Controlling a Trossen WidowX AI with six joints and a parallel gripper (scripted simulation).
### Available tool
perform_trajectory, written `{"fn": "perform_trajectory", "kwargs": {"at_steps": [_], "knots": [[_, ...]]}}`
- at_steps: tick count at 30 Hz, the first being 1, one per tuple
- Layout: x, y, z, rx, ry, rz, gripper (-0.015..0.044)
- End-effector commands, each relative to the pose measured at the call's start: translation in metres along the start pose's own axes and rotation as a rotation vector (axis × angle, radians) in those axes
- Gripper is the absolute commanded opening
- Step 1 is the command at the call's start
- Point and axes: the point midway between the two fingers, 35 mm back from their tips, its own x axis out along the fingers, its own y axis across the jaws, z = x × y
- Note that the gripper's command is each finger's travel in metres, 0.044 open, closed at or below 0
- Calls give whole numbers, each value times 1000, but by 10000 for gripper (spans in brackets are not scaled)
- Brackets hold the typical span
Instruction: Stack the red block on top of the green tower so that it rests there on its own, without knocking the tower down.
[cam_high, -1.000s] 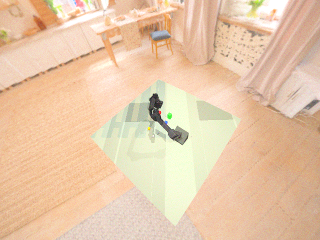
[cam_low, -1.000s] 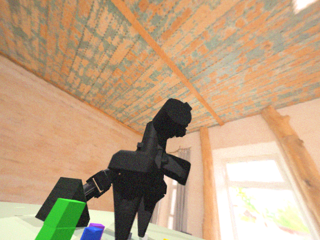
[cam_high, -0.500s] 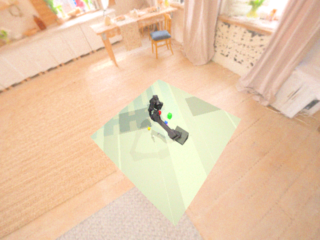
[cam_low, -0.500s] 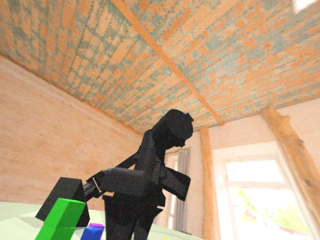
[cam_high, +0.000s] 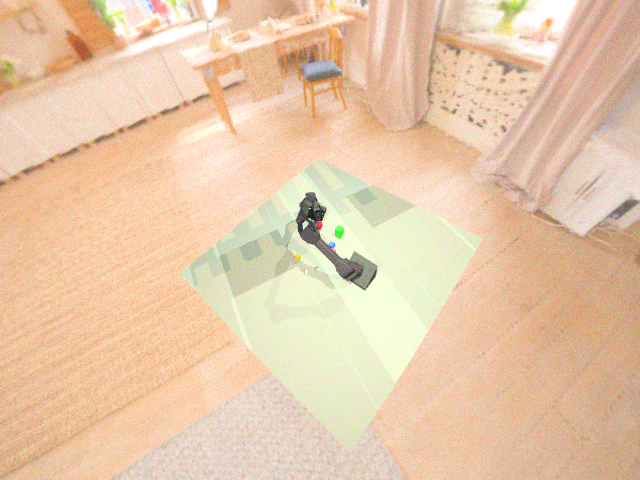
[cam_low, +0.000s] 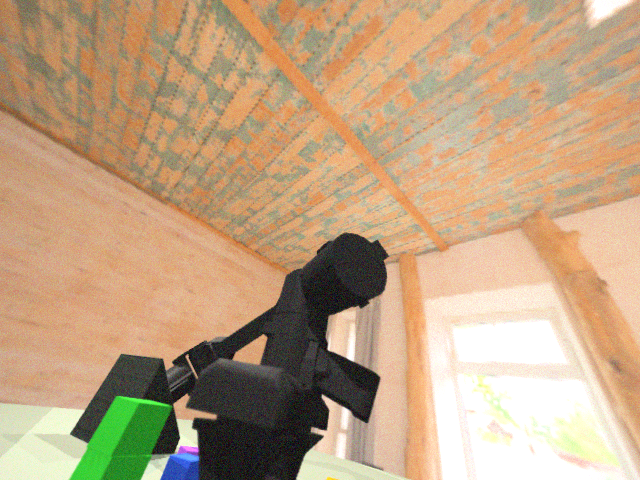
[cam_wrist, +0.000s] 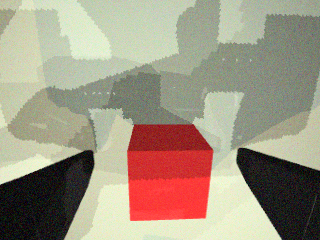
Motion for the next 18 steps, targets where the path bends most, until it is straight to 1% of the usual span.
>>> {"fn": "perform_trajectory", "kwargs": {"at_steps": [1, 6, 16, 18], "knots": [[2, 1, -1, 7, -1, 7, 440], [0, 1, -1, 7, -1, 7, 440], [0, 1, -1, 7, -1, 7, 177], [0, 1, -1, 7, -1, 7, 164]]}}
